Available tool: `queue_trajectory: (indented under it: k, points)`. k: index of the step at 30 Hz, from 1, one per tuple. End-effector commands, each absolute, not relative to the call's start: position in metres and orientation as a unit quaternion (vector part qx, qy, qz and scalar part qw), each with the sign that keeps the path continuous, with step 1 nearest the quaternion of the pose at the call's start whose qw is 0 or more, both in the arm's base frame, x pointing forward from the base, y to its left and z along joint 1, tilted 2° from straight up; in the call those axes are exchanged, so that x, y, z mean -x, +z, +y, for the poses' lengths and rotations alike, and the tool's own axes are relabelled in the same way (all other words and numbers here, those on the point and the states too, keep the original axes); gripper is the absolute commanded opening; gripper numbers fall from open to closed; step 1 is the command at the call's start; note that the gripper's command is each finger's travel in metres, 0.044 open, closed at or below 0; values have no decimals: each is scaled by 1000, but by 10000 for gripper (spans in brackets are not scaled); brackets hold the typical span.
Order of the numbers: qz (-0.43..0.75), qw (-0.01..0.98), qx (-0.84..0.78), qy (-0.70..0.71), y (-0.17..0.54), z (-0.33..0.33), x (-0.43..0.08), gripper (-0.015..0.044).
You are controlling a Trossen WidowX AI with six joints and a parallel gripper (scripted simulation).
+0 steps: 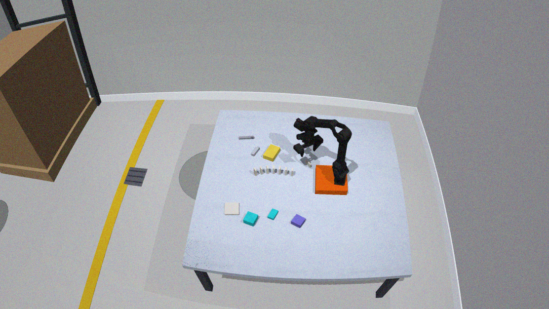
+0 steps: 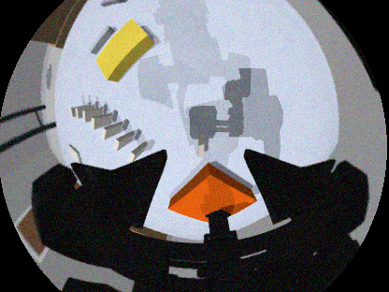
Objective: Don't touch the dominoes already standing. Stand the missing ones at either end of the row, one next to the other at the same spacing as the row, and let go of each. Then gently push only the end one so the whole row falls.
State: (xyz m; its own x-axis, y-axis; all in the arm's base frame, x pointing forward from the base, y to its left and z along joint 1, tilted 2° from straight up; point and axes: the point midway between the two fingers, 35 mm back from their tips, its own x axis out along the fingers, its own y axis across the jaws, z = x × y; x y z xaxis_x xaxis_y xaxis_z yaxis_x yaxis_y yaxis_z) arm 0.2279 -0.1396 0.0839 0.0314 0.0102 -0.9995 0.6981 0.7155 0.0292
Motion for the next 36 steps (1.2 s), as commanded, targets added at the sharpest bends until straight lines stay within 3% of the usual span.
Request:
queue_trajectory:
  k: [1, 9, 29, 36]
  points:
    - [638, 666, -279, -266, 84, -141, -227, 440]
    - [638, 666, -279, -266, 22, -140, -231, 440]
    - [638, 666, -279, -266, 6, -138, -232, 440]
    - [638, 666, -279, -266, 6, -138, -232, 256]
